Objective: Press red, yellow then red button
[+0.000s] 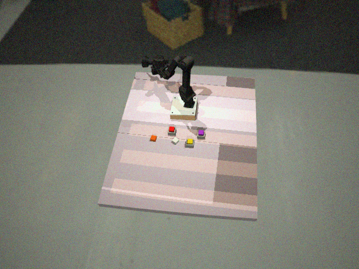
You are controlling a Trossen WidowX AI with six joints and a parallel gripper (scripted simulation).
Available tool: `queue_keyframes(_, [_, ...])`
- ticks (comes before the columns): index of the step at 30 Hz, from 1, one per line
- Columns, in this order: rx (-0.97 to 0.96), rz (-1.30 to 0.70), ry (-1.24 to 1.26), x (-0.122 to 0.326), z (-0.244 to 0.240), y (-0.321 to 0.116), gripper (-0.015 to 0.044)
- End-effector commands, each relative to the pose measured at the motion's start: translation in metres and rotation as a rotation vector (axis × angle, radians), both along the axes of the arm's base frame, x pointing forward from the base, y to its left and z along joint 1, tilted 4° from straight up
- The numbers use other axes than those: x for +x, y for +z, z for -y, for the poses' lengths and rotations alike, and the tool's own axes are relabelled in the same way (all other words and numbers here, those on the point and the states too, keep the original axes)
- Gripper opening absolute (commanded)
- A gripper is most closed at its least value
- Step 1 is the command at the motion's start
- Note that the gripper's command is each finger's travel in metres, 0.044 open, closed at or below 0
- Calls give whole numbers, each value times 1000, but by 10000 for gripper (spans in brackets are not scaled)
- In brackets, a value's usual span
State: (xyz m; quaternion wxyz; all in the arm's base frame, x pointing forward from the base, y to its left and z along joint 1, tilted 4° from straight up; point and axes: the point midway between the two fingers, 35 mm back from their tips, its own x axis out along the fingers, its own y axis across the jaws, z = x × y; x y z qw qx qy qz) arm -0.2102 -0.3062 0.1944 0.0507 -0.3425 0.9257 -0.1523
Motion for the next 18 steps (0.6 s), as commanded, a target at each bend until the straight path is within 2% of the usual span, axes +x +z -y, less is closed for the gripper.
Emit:
queue_keyframes(1, [-2, 10, 10, 2, 2, -1, 400])
queue_keyframes(3, [-15, 91, 85, 23, 20, -8, 400])
queue_keyframes(10, [12, 541, 395, 151, 73, -45, 400])
queue_keyframes(18, [189, 977, 528, 287, 57, -76, 400])
